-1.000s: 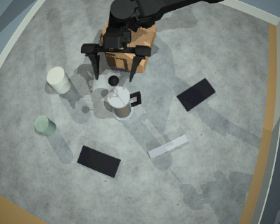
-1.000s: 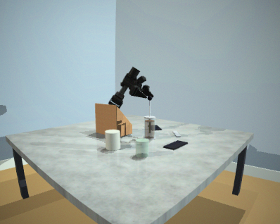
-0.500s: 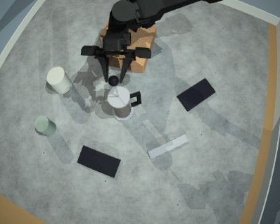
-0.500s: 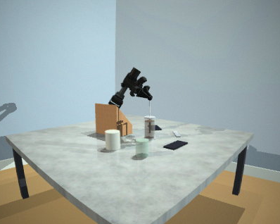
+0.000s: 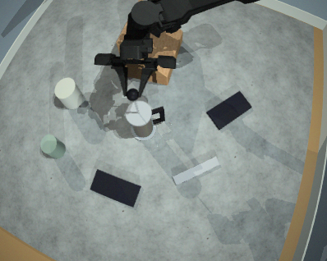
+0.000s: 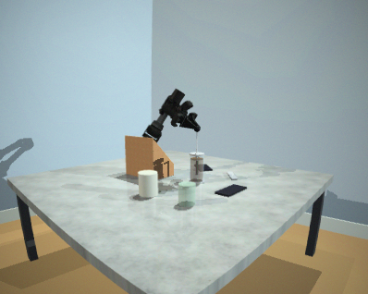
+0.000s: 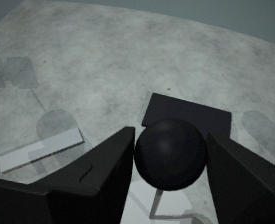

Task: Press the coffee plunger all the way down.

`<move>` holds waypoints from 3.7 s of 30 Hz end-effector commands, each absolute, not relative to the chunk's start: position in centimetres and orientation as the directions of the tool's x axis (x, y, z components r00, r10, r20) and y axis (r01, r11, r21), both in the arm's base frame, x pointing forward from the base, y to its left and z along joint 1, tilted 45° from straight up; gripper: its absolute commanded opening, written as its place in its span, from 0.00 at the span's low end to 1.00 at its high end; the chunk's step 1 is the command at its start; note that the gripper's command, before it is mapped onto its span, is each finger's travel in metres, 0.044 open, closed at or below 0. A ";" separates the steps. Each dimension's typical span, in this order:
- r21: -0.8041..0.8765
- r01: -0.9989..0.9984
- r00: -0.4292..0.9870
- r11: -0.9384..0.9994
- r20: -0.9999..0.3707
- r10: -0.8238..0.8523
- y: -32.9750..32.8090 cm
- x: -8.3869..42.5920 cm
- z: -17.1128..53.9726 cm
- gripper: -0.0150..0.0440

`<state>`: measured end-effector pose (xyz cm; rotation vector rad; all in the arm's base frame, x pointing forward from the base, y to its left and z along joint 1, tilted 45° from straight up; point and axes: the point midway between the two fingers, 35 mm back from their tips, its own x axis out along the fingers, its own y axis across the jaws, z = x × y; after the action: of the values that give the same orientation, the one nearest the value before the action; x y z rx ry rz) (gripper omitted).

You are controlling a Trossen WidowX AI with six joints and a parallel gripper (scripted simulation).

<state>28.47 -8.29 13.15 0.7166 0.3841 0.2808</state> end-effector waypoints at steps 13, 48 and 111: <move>0.681 -0.110 0.889 0.724 -0.258 0.378 -6.9 29.3 10.8 0.46; 0.685 -0.112 0.892 0.720 -0.251 0.377 -3.1 30.8 6.7 0.46; 0.677 -0.119 0.899 0.726 -0.237 0.368 -3.3 32.8 6.7 0.46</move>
<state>32.82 -3.27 6.71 0.7115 0.3717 0.2761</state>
